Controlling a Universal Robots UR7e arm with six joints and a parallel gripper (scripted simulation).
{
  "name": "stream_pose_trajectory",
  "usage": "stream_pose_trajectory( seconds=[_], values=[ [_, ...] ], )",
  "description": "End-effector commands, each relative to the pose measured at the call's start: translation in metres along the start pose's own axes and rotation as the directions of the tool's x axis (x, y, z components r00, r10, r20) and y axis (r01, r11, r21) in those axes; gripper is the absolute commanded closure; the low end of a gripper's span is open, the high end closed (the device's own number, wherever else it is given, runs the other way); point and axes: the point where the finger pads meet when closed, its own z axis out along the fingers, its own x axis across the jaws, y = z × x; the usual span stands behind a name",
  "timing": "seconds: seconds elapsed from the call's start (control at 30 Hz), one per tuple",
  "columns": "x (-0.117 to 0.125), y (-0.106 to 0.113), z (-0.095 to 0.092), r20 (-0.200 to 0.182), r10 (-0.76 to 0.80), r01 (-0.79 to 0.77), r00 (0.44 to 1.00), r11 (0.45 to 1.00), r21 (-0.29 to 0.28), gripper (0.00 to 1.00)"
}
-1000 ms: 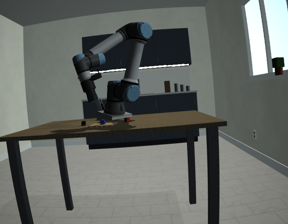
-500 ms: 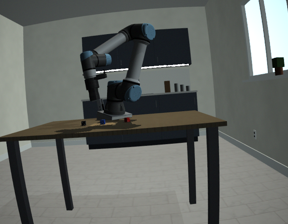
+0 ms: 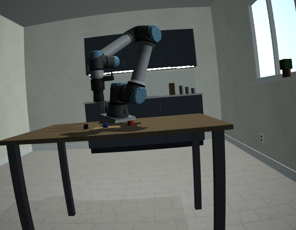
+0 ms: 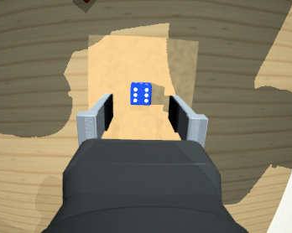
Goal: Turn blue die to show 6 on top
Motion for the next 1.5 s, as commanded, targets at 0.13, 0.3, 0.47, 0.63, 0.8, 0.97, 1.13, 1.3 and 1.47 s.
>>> stream_pose_trajectory(
  seconds=[0.13, 0.3, 0.47, 0.63, 0.8, 0.97, 1.13, 1.3, 1.47],
  values=[
    [0.0, 0.0, 0.0, -0.001, 0.0, 0.0, 1.0, 1.0, -0.003, 0.0],
    [0.0, 0.0, -0.001, -0.001, 0.0, 0.0, 1.0, 1.0, -0.003, 0.0],
    [0.0, 0.0, -0.004, -0.001, 0.0, 0.0, 1.0, 1.0, -0.003, 0.0],
    [0.0, 0.0, -0.02, -0.001, 0.0, 0.0, 1.0, 1.0, -0.003, 0.0],
    [0.0, 0.0, -0.048, -0.001, 0.0, 0.0, 1.0, 1.0, -0.003, 0.0],
    [0.0, 0.0, -0.078, -0.001, 0.0, 0.0, 1.0, 1.0, -0.003, 0.0],
    [0.0, 0.0, -0.091, -0.001, 0.0, 0.0, 1.0, 1.0, -0.003, 0.0],
    [0.0, 0.0, -0.1, -0.001, 0.0, 0.0, 1.0, 1.0, -0.003, 0.0],
    [0.0, 0.0, -0.1, -0.001, 0.0, 0.0, 1.0, 1.0, -0.003, 0.0]
  ],
)
